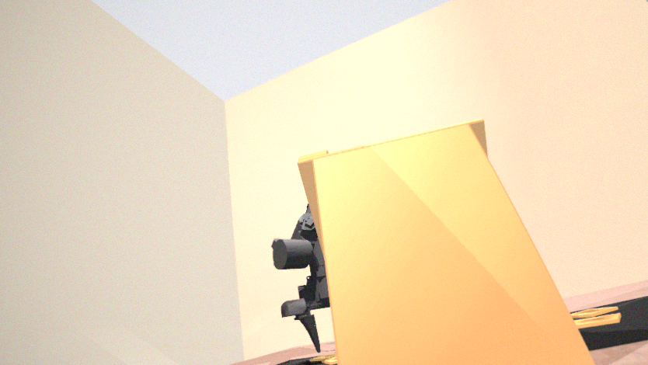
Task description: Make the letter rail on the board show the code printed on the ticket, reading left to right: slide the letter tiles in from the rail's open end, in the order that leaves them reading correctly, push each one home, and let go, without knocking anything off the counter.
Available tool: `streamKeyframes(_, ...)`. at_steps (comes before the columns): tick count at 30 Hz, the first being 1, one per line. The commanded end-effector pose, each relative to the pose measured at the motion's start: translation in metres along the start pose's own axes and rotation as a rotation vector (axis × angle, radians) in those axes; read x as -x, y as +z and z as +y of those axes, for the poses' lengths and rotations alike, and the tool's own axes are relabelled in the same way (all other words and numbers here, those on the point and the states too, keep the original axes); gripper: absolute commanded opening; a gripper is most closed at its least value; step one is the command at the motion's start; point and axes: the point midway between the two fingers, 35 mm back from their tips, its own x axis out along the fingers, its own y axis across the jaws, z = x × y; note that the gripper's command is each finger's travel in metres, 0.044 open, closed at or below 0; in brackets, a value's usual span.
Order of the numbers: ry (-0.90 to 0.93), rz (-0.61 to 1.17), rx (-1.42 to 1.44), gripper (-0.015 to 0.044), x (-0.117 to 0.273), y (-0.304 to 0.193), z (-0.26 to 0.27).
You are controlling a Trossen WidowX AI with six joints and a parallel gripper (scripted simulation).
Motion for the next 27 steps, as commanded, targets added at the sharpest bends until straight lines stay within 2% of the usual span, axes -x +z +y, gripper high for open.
streamKeyframes(1,-0.004,0.003,0.007,0.0340,-0.002,-0.001,-0.001)
streamKeyframes(14,-0.004,0.002,0.007,0.0340,-0.020,-0.001,-0.001)
streamKeyframes(27,-0.004,0.002,0.007,0.0340,-0.020,-0.001,-0.001)
